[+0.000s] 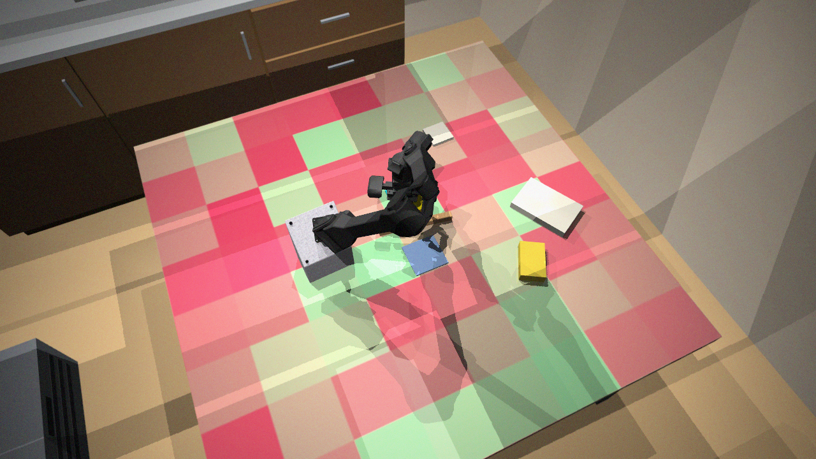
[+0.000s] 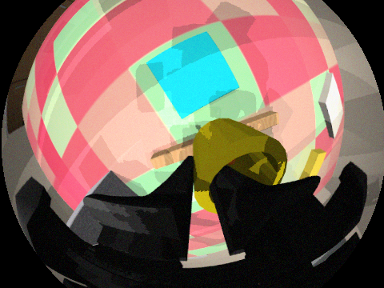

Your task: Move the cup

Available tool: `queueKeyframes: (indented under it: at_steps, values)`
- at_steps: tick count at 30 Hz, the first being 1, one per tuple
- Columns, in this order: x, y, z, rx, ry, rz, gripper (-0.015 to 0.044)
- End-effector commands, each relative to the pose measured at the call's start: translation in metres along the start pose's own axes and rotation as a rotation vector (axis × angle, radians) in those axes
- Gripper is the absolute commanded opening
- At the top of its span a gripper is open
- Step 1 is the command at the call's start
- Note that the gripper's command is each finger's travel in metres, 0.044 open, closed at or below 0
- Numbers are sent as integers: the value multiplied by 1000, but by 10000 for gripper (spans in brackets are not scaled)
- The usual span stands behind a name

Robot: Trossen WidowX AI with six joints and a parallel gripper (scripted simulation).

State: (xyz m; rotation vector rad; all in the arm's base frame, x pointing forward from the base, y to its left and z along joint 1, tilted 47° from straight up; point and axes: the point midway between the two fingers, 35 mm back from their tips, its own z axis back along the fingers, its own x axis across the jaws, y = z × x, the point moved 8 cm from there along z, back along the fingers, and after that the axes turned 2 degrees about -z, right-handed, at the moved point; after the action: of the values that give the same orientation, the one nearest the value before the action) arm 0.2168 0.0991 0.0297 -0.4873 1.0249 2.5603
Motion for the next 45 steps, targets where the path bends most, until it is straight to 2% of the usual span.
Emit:
queueKeyframes:
  at_steps: [1, 45]
  values:
    - [3, -10, 1, -4, -2, -3, 0]
    - [30, -86, 4, -8, -3, -6, 0]
